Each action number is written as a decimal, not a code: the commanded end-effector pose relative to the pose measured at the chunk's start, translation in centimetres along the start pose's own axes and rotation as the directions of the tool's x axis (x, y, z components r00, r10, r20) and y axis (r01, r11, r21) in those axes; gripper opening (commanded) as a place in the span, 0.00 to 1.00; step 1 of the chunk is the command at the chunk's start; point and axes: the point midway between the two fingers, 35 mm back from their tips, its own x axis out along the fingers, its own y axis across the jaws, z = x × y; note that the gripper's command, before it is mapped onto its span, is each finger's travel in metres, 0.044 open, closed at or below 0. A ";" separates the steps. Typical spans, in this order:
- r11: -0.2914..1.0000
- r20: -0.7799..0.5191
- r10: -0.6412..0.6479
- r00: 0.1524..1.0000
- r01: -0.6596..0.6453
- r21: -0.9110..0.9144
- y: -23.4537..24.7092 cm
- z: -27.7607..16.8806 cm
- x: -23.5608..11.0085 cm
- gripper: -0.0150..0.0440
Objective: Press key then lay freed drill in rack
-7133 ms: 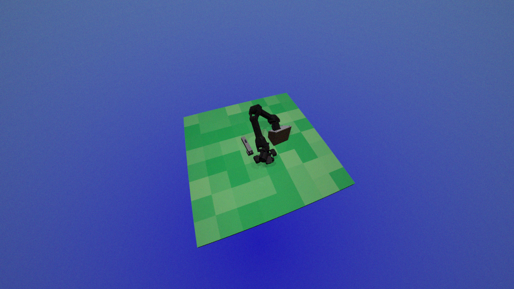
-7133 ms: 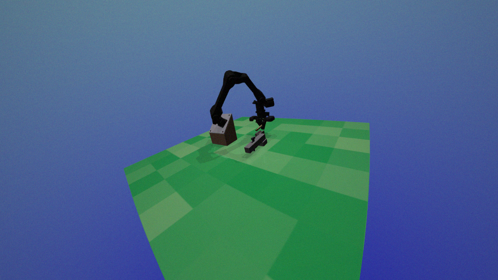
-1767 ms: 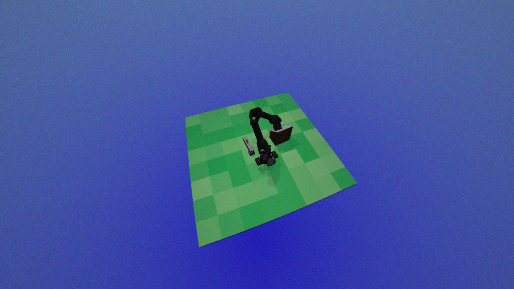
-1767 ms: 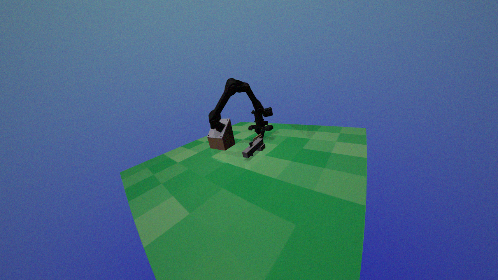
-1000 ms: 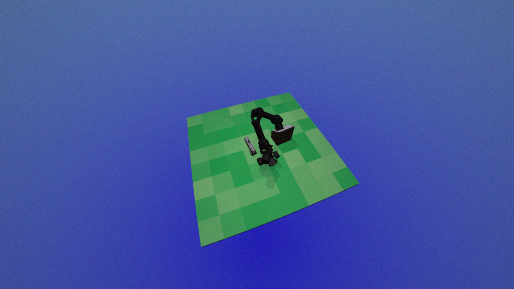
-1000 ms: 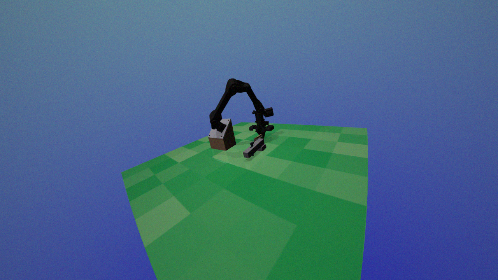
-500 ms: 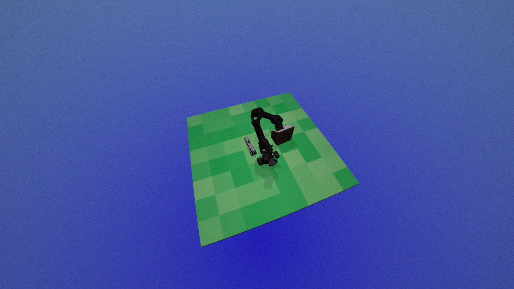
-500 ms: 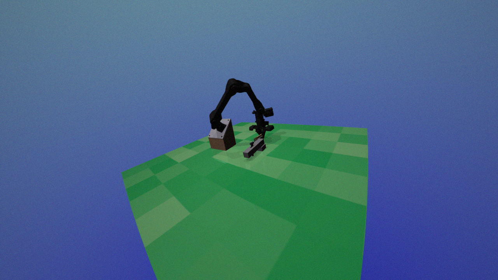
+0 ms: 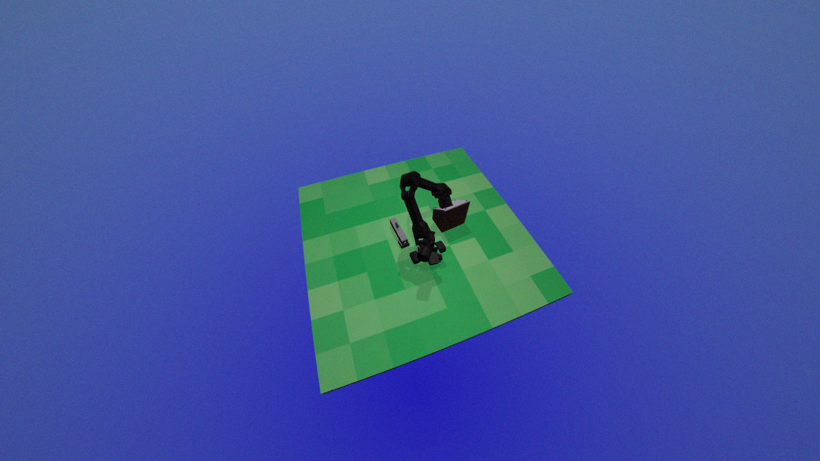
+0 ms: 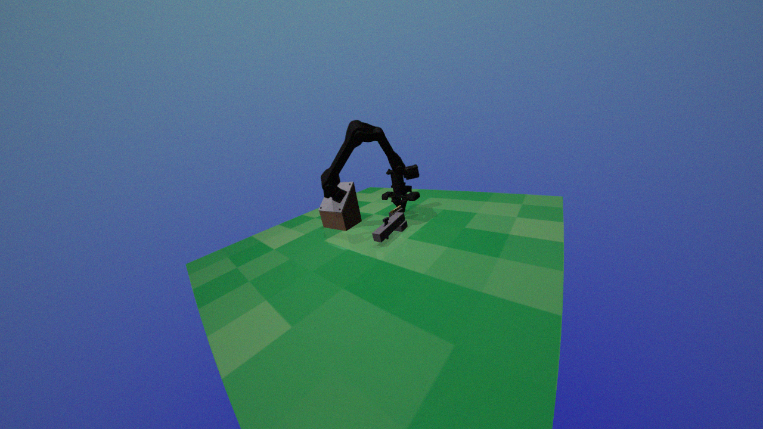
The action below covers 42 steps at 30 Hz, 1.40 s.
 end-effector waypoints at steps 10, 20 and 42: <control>1.000 -0.017 0.012 1.000 -0.012 -0.002 0.2 -0.5 0.6 0.25; 1.000 -0.017 0.012 1.000 -0.012 -0.002 0.2 -0.5 0.6 0.25; 1.000 0.000 0.000 1.000 0.000 0.000 0.0 0.0 0.0 0.65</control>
